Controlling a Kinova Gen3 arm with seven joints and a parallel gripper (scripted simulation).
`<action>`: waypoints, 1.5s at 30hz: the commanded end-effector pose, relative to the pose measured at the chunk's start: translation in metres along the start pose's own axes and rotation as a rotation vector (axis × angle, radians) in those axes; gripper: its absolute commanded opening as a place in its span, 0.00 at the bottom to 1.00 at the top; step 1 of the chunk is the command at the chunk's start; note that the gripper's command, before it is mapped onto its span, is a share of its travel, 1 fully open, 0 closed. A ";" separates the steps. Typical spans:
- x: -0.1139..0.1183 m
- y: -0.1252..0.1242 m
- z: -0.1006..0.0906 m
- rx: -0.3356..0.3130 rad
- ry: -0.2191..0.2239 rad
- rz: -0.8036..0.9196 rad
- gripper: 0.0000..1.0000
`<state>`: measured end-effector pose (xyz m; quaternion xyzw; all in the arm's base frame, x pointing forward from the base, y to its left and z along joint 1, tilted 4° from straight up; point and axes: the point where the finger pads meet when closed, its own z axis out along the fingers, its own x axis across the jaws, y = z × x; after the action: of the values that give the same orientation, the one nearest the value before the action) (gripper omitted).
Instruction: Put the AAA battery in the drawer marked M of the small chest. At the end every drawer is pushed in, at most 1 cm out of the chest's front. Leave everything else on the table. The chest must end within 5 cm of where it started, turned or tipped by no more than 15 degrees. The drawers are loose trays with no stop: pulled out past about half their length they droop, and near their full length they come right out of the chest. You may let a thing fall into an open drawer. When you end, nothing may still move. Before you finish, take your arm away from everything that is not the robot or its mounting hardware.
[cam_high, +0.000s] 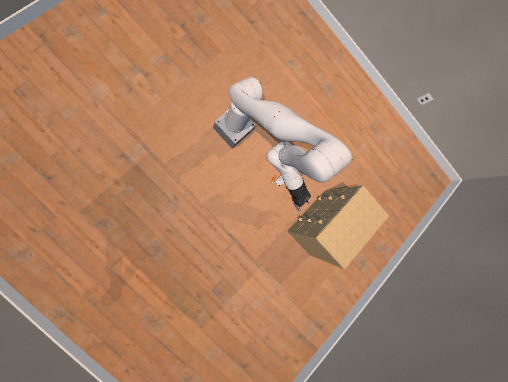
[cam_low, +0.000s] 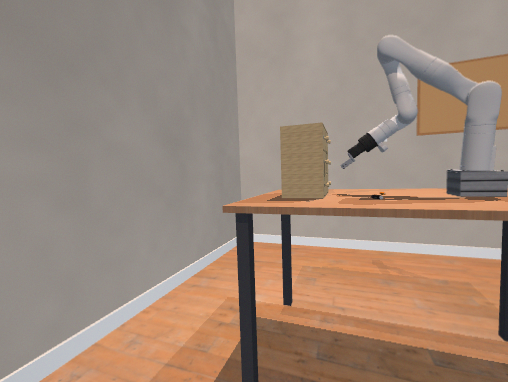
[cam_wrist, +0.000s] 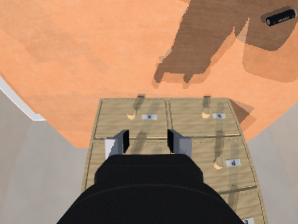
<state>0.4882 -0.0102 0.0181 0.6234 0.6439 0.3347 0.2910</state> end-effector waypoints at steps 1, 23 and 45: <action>0.000 0.007 -0.001 -0.005 -0.001 -0.003 1.00; 0.000 0.010 -0.011 0.079 -0.001 -0.002 1.00; 0.000 0.014 -0.022 0.179 -0.001 -0.002 1.00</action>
<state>0.4758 -0.0115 0.0359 0.6478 0.6721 0.2736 0.2318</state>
